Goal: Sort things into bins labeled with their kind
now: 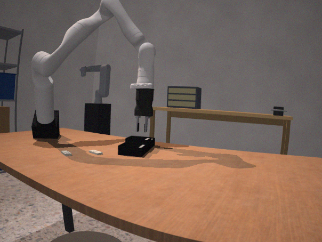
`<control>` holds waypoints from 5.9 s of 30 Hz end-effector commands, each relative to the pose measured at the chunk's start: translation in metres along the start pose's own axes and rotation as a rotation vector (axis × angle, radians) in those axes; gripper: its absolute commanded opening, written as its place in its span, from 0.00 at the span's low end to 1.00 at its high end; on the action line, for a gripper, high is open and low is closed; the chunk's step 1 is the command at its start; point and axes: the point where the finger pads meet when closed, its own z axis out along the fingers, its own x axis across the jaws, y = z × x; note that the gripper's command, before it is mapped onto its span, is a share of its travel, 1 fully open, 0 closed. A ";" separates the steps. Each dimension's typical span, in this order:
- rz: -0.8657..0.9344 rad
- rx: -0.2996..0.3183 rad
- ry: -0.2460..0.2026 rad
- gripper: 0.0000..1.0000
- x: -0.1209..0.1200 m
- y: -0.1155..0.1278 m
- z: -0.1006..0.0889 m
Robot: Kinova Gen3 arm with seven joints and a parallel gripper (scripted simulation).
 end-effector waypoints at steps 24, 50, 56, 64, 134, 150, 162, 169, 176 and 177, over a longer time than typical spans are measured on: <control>-0.010 -0.005 -0.006 0.64 0.000 0.004 -0.009; -0.006 -0.003 -0.006 1.00 -0.001 0.004 -0.031; -0.006 -0.003 -0.006 1.00 -0.001 0.004 -0.051; -0.005 -0.003 -0.006 1.00 -0.001 0.004 -0.083; -0.010 -0.005 -0.006 1.00 0.000 0.004 -0.142; -0.010 -0.005 -0.006 1.00 0.000 0.004 -0.142; -0.010 -0.005 -0.006 1.00 0.000 0.004 -0.142; -0.010 -0.005 -0.006 1.00 0.000 0.004 -0.142; -0.010 -0.005 -0.006 1.00 0.000 0.004 -0.142; -0.010 -0.005 -0.006 1.00 0.000 0.004 -0.142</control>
